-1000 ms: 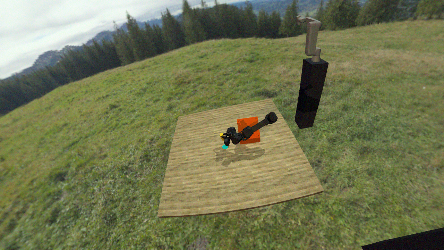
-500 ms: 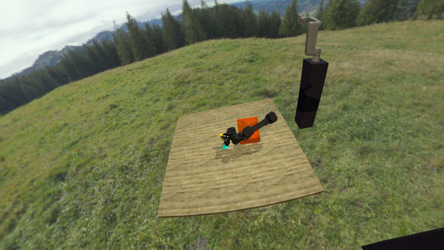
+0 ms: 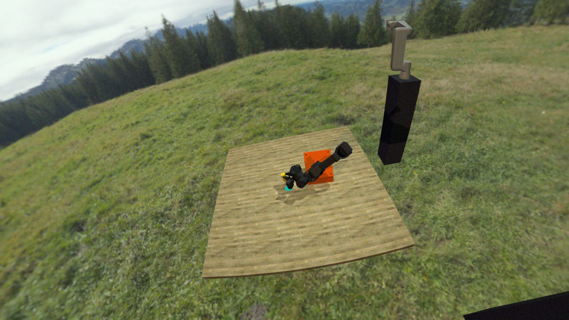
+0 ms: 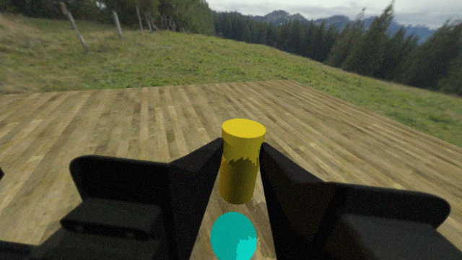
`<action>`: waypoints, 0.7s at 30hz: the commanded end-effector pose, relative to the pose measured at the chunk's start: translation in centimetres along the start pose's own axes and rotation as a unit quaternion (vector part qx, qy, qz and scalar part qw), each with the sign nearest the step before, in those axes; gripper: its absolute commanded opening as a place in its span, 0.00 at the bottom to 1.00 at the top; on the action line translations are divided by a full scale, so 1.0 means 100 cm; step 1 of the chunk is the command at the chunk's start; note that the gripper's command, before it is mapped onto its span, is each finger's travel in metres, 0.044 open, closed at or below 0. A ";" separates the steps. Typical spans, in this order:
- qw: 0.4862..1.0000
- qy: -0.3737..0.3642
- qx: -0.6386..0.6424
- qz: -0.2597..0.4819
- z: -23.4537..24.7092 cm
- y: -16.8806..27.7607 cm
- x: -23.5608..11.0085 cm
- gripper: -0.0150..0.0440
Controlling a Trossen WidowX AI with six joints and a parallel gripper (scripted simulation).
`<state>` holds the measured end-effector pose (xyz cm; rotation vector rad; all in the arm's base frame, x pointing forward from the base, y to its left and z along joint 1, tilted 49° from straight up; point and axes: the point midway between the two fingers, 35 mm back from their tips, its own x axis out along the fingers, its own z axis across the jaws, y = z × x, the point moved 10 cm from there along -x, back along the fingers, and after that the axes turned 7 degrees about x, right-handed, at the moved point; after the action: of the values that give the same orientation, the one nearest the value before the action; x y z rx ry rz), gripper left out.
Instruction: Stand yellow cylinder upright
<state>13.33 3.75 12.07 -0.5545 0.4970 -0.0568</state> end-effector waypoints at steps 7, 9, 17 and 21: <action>1.000 0.008 0.000 -0.003 -0.002 0.013 0.005 0.43; 1.000 0.008 0.000 -0.003 -0.002 0.015 0.006 0.43; 1.000 0.008 0.001 -0.005 -0.002 0.026 0.009 0.43; 1.000 0.008 0.001 -0.007 -0.003 0.032 0.010 0.43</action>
<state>13.88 5.98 10.24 -0.5484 0.5004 -0.0667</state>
